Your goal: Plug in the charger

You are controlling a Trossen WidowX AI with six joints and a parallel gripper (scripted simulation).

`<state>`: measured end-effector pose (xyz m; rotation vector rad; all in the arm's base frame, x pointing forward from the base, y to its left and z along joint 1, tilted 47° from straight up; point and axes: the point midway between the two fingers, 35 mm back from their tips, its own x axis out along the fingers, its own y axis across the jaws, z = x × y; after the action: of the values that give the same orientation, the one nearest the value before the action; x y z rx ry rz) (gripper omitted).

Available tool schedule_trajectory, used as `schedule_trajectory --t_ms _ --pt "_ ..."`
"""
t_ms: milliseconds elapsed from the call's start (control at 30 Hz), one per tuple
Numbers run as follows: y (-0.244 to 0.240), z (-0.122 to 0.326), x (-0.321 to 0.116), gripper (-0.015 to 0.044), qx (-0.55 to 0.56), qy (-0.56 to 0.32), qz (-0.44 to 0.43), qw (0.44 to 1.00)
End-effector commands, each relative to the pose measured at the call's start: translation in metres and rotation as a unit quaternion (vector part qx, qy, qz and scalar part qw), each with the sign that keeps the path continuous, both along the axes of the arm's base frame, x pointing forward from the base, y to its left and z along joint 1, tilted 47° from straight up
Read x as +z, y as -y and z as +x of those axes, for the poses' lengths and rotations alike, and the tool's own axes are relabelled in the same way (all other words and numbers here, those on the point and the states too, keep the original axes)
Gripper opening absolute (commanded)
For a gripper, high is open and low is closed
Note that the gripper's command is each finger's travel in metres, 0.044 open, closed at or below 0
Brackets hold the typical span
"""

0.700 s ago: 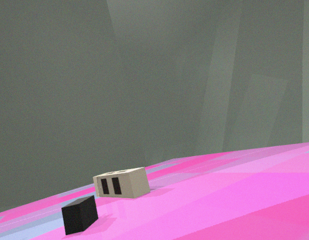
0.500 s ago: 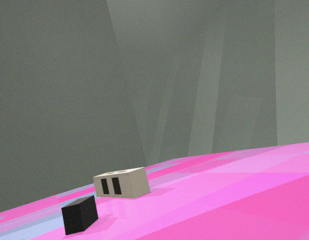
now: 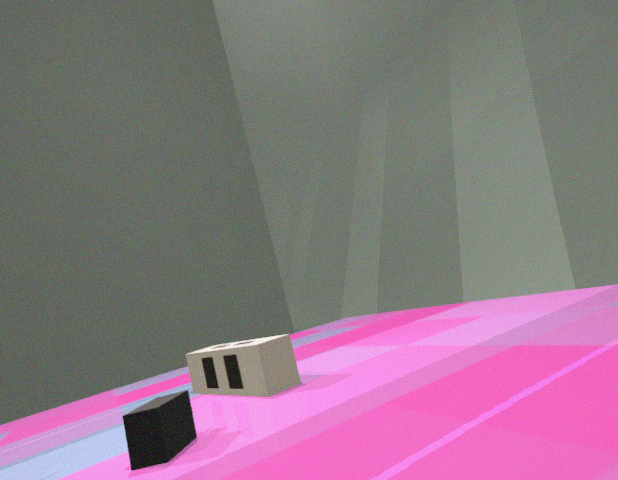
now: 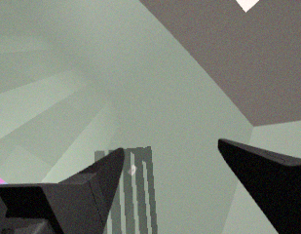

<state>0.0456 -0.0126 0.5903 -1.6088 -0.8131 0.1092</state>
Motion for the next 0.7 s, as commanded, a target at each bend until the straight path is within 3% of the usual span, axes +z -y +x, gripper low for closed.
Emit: schedule_trajectory --t_ms 0,667 --pt "-0.024 0.022 -0.011 0.044 -0.009 -0.046 -0.013 0.999" --pt "-0.118 0.126 -0.104 0.044 -0.083 -0.271 -0.056 0.957"
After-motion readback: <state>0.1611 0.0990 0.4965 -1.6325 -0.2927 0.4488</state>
